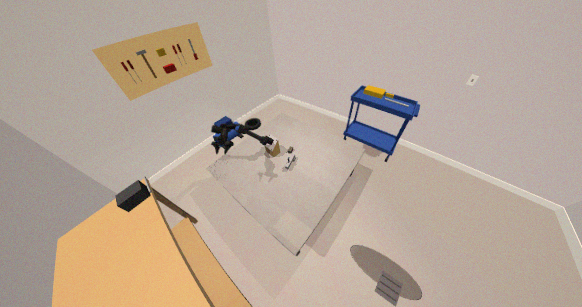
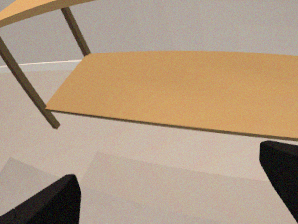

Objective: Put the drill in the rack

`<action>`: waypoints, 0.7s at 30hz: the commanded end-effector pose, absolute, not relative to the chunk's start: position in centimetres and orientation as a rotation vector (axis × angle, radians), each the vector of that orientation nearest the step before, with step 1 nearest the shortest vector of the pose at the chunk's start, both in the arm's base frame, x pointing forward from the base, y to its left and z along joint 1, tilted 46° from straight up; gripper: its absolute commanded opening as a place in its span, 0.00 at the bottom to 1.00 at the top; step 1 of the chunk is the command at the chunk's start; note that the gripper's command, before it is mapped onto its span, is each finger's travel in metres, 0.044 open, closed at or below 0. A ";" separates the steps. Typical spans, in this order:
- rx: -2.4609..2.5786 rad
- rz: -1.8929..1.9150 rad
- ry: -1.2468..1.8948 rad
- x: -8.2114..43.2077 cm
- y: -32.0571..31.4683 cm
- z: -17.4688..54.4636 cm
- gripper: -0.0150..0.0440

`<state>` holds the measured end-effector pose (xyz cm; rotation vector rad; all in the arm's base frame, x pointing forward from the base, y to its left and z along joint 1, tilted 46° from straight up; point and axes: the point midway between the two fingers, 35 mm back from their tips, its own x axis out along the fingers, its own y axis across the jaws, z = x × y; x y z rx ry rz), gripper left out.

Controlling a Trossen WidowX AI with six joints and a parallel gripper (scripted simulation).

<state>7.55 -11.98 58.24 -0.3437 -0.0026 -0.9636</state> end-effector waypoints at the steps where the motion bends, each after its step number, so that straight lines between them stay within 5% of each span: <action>1: -0.344 -0.964 -0.003 7.6 -12.0 58.2 0.89; 10: -0.346 -0.956 0.008 8.1 -12.0 58.0 0.49; 15: -0.366 -0.873 0.132 14.4 -11.9 55.4 0.26; 21: -0.410 -0.784 0.230 19.4 -11.5 52.7 0.25</action>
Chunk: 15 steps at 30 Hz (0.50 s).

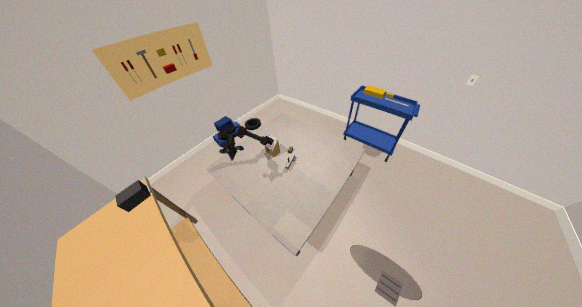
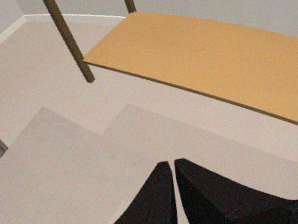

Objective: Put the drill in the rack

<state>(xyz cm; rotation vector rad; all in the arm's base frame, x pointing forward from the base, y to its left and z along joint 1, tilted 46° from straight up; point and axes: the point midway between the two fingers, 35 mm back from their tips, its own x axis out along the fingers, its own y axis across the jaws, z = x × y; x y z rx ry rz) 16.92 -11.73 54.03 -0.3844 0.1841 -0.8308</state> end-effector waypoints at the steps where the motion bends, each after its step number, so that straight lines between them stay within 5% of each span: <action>1: -0.425 -0.763 0.246 20.3 -11.4 52.1 0.25; 15: -0.521 -0.511 0.766 34.2 -7.4 33.5 0.25</action>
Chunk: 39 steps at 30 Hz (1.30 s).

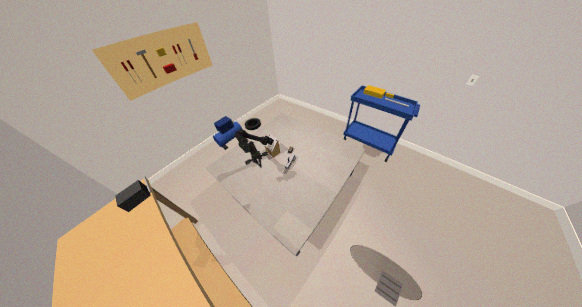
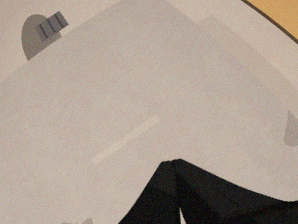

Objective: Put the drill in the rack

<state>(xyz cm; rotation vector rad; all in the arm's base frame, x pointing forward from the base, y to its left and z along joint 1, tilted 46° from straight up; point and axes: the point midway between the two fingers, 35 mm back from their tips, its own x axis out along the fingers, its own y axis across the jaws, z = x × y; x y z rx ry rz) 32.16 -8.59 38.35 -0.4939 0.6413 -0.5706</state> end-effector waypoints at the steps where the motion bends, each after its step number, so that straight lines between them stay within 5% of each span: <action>1: -0.531 -0.493 0.806 34.7 -7.0 31.9 0.25; 11: -0.661 -0.383 1.210 36.0 -2.6 15.8 0.25; 20: -0.886 -0.345 1.576 30.2 -0.2 3.0 0.25; 39: -0.906 -0.346 1.600 29.7 -0.9 1.5 0.25</action>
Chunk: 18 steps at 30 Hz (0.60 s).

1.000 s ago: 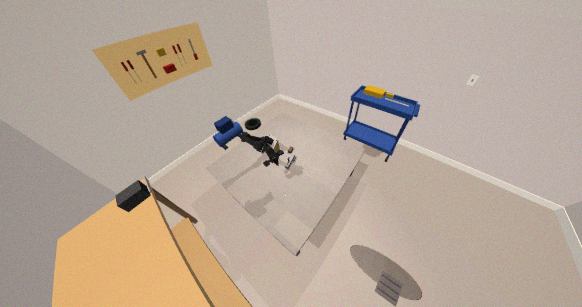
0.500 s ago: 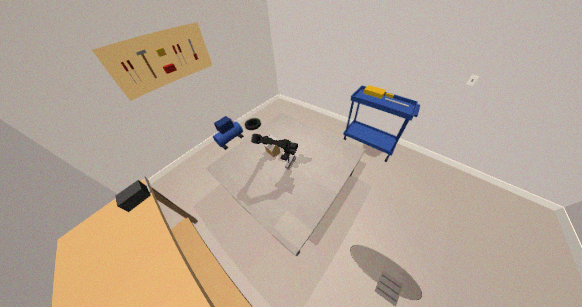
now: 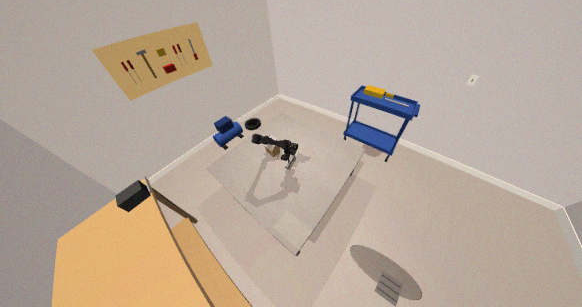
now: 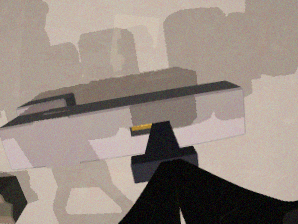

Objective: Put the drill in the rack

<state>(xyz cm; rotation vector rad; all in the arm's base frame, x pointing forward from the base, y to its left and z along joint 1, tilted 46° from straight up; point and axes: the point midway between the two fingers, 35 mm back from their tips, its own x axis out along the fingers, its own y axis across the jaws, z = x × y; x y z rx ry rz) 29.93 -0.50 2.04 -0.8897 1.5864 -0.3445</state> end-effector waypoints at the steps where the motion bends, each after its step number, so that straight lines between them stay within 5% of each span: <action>1: -0.906 -0.346 1.600 29.6 -1.0 1.4 0.25; 18: -0.906 -0.346 1.600 29.7 -1.4 1.0 0.25</action>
